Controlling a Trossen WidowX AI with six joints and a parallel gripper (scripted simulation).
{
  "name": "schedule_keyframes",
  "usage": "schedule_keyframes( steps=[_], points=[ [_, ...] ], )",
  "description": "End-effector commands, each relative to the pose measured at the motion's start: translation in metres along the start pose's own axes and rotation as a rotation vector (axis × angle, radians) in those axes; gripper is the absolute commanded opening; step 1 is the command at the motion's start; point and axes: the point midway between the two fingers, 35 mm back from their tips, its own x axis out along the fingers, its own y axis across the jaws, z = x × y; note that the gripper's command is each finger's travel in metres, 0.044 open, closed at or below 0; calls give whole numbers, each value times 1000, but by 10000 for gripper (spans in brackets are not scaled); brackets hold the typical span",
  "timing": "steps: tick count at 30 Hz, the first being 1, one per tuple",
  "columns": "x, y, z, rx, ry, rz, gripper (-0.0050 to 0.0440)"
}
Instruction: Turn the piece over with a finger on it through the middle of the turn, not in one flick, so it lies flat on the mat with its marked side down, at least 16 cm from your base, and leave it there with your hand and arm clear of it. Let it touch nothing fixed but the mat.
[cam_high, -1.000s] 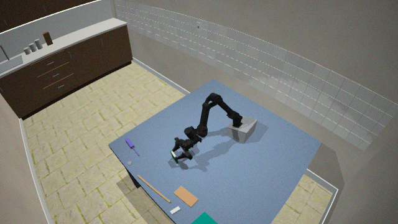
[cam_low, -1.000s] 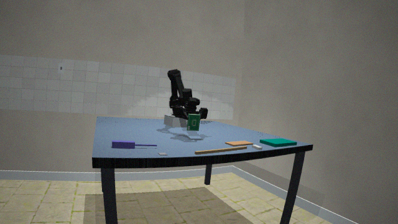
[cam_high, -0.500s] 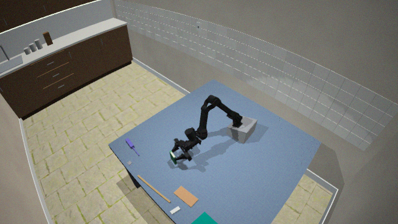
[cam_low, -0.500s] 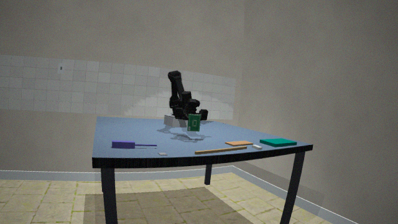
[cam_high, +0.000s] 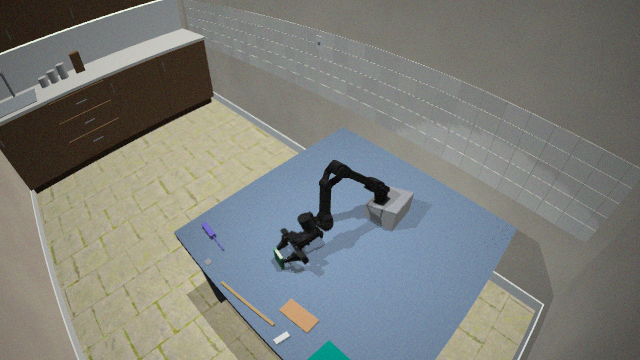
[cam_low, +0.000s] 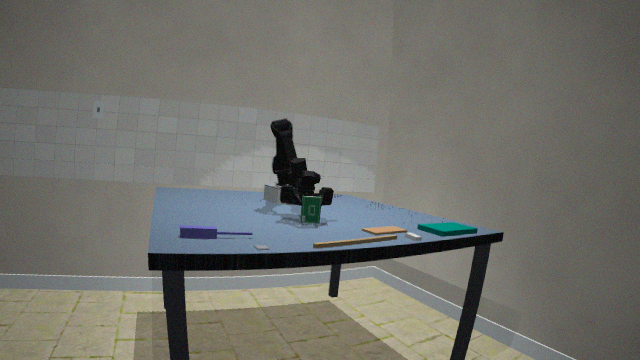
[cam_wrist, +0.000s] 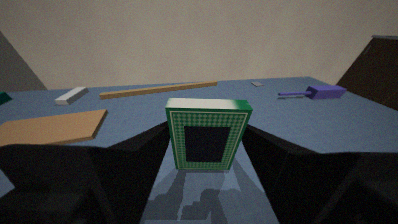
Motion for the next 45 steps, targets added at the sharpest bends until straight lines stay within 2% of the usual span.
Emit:
schedule_keyframes(
  steps=[1, 6, 45],
  points=[
    [3, 0, 6, -4, -32, 0, 0],
    [1, -1, 1, -1, -10, -1, 0],
    [3, 0, 5, -3, -26, -1, 0]
  ],
)
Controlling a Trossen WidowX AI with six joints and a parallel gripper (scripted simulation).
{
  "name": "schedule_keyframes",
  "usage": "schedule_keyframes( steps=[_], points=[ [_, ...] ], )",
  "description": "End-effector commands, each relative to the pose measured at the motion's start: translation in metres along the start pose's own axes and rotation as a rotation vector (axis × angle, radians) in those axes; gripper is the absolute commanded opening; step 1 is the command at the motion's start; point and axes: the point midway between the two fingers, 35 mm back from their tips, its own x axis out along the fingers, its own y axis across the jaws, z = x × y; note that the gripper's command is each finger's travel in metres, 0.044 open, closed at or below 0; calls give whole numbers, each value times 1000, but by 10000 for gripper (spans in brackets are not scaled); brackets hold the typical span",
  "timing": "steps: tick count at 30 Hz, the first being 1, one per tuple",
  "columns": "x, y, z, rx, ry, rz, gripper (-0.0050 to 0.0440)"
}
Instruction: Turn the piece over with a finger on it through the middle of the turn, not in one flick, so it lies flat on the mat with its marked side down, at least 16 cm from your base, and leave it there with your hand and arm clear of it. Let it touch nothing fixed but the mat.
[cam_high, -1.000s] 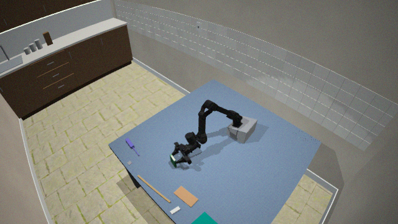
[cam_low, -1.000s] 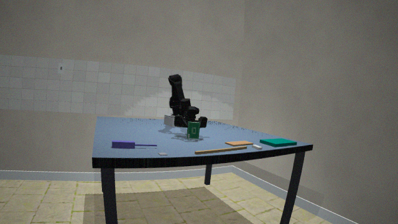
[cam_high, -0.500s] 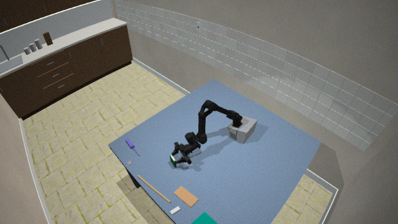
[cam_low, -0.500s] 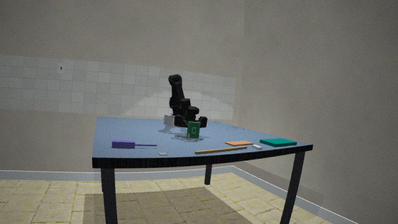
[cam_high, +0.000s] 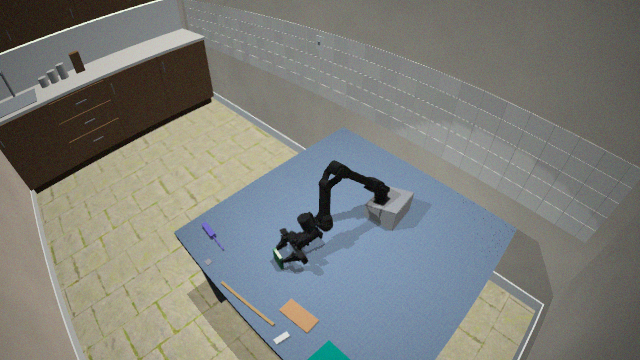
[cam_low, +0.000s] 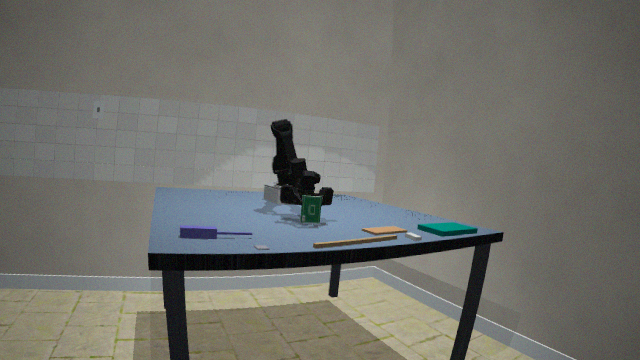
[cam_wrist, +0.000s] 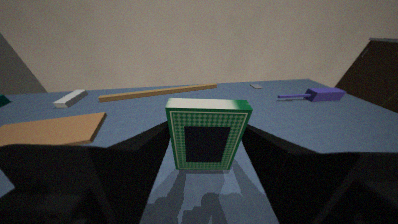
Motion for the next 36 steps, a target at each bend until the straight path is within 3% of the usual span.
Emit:
schedule_keyframes(
  steps=[1, 28, 36],
  points=[
    [1, 0, 3, -4, -10, 1, 0],
    [1, 0, 4, -5, -13, 1, 0],
    [4, 0, -13, -2, -5, 1, 0]
  ],
)
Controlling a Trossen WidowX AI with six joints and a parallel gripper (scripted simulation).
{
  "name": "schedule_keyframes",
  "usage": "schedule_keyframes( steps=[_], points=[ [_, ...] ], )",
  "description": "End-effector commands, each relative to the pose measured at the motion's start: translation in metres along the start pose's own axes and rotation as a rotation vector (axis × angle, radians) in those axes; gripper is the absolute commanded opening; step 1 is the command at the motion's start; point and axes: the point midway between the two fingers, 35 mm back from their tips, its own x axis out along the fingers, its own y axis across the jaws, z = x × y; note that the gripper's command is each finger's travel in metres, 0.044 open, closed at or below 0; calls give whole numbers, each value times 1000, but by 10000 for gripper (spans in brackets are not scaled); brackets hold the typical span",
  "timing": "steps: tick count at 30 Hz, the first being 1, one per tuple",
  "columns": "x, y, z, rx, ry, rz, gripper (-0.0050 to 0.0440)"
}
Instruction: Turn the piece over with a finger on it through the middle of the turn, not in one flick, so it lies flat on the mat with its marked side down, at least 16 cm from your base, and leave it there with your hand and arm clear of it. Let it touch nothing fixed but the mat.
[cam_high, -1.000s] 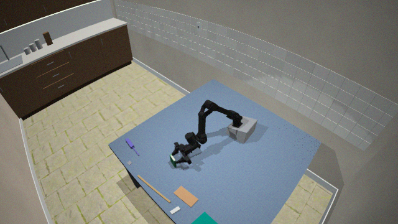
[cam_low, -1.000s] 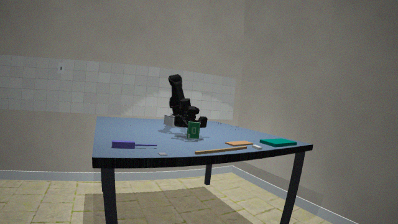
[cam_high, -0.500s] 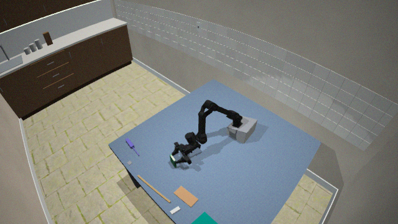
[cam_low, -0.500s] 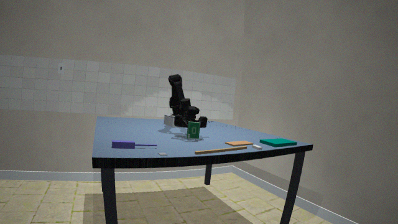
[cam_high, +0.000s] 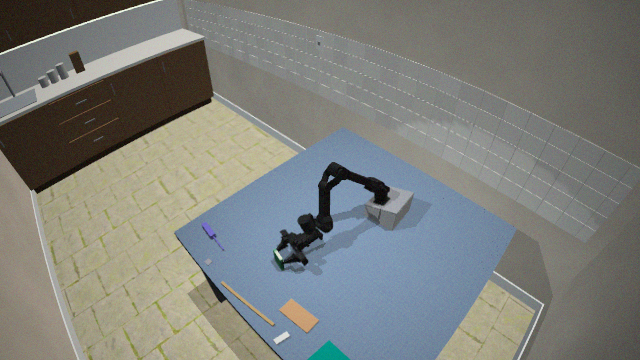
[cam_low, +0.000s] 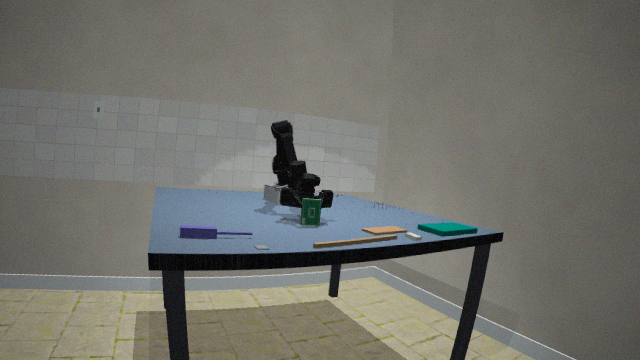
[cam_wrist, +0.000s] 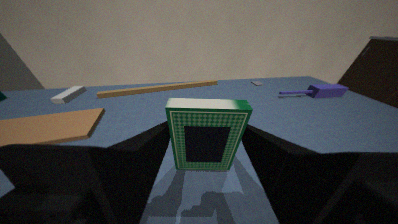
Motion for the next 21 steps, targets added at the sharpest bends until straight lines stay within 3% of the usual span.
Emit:
schedule_keyframes(
  steps=[1, 21],
  points=[
    [3, 0, -5, -2, -9, 2, 0],
    [-7, 0, -12, -5, -17, 2, 0]
  ],
)
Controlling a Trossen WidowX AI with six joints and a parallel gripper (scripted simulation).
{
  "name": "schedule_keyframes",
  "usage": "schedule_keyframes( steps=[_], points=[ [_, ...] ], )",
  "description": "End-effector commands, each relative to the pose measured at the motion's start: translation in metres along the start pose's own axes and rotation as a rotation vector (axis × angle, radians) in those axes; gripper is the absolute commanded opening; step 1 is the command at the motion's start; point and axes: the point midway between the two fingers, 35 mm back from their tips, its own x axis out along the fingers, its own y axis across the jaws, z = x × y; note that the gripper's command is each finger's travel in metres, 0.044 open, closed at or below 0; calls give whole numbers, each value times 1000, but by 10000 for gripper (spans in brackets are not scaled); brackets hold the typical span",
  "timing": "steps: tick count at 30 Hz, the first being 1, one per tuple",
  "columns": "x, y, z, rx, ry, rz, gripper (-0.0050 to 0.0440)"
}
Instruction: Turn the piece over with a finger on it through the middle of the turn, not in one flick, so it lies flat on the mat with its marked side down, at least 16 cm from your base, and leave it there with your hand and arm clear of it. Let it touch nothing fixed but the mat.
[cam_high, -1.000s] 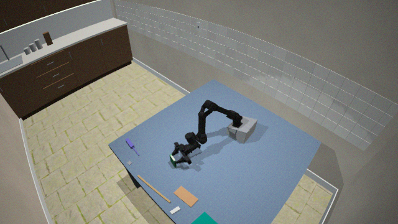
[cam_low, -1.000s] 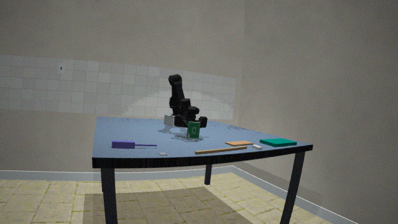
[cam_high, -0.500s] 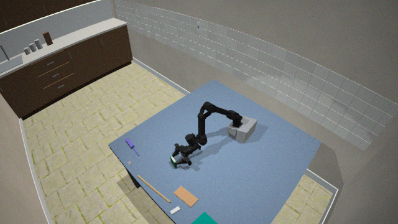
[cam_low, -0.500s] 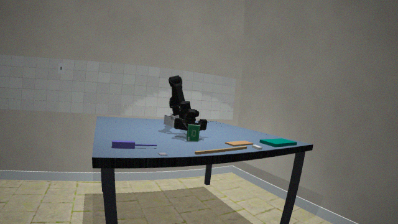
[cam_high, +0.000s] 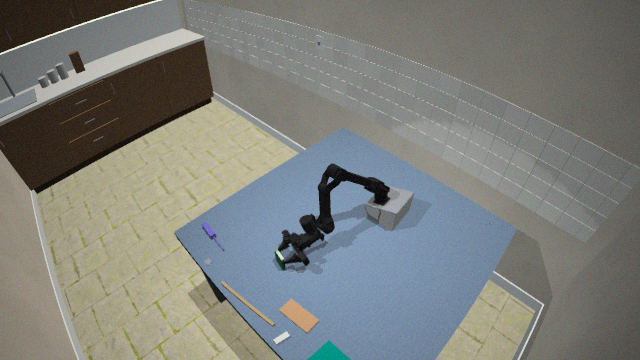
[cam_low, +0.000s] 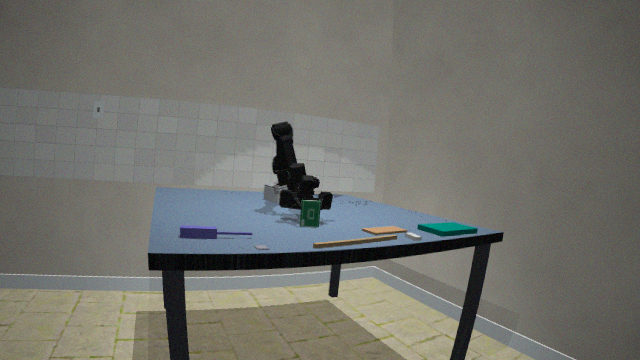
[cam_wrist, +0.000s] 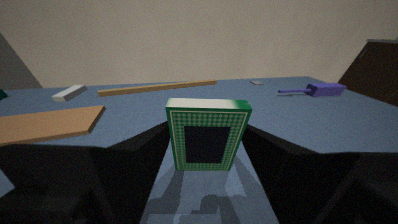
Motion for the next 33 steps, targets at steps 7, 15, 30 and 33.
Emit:
schedule_keyframes(
  steps=[7, 15, 30, 33],
  points=[
    [-2, 0, -4, -1, 0, 0, 0],
    [-9, 0, -6, -6, 6, 2, 0],
    [-14, 0, -8, -5, 5, 0, 0],
    [-15, 0, -8, -6, 6, 0, 0]
  ],
)
